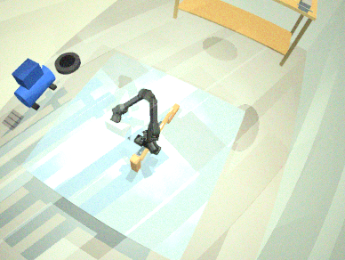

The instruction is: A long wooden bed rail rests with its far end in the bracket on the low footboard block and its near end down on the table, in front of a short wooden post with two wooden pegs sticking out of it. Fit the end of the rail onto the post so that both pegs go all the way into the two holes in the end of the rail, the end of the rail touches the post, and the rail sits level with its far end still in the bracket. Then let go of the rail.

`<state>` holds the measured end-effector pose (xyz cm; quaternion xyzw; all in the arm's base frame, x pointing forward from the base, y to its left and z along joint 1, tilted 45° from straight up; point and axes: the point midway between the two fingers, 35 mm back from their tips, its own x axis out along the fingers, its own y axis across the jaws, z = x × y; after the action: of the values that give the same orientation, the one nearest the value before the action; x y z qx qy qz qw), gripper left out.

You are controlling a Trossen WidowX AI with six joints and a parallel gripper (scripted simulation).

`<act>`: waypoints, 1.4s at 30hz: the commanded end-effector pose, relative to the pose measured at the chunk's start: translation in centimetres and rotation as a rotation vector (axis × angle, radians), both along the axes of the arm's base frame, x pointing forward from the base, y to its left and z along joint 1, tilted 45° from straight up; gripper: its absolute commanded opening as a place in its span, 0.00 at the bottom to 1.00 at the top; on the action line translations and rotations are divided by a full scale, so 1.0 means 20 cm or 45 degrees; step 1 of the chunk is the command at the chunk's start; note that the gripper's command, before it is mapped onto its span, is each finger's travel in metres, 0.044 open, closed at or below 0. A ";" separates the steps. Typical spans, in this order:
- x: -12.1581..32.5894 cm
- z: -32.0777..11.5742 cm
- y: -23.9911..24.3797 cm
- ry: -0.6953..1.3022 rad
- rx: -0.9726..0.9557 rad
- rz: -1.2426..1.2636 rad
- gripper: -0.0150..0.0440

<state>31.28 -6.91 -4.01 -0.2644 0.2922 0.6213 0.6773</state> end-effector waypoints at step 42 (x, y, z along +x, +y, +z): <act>-0.01 -0.06 0.07 0.004 0.012 -0.001 0.25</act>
<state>31.16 -5.58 -5.28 -0.2621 0.2911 0.6229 0.6771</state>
